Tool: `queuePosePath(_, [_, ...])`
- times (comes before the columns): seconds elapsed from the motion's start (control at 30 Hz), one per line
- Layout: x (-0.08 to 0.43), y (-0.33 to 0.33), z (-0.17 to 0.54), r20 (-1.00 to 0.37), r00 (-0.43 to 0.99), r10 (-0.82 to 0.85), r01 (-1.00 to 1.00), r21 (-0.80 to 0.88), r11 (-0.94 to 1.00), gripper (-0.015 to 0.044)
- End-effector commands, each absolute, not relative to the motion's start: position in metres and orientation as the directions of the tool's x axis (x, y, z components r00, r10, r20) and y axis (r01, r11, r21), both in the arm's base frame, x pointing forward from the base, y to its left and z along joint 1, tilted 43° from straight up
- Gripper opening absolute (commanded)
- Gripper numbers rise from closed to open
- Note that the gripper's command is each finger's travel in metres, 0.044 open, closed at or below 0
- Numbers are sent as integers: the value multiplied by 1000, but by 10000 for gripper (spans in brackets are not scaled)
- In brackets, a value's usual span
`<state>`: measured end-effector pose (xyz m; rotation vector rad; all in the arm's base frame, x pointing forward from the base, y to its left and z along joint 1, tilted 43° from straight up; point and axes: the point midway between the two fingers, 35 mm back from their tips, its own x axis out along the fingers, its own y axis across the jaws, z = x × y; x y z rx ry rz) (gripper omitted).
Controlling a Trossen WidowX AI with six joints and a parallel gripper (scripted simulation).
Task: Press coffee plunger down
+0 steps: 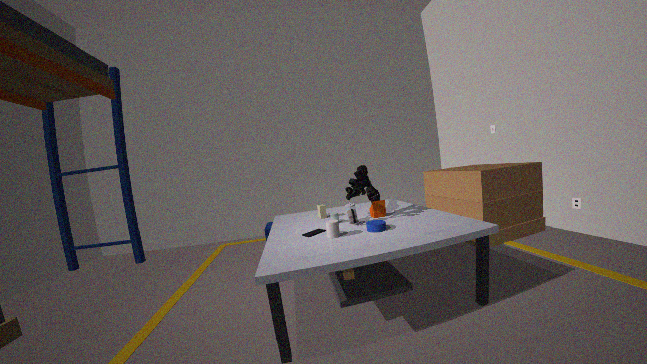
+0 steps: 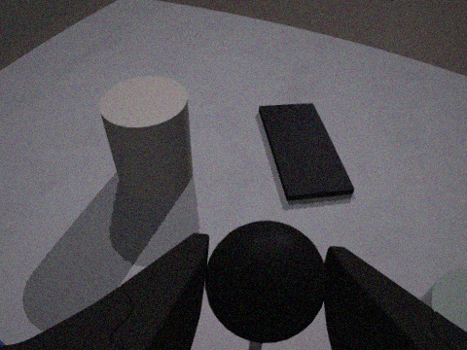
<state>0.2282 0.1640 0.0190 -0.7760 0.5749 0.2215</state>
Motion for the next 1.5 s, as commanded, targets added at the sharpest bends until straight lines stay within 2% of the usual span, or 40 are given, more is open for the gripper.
queuePosePath(0.0, [226, 146, 2, -595, 802, -62, -409, -622, 668, 128])
queuePosePath(1.47, [235, 158, 1, -587, 808, -50, -404, -613, 679, 128])
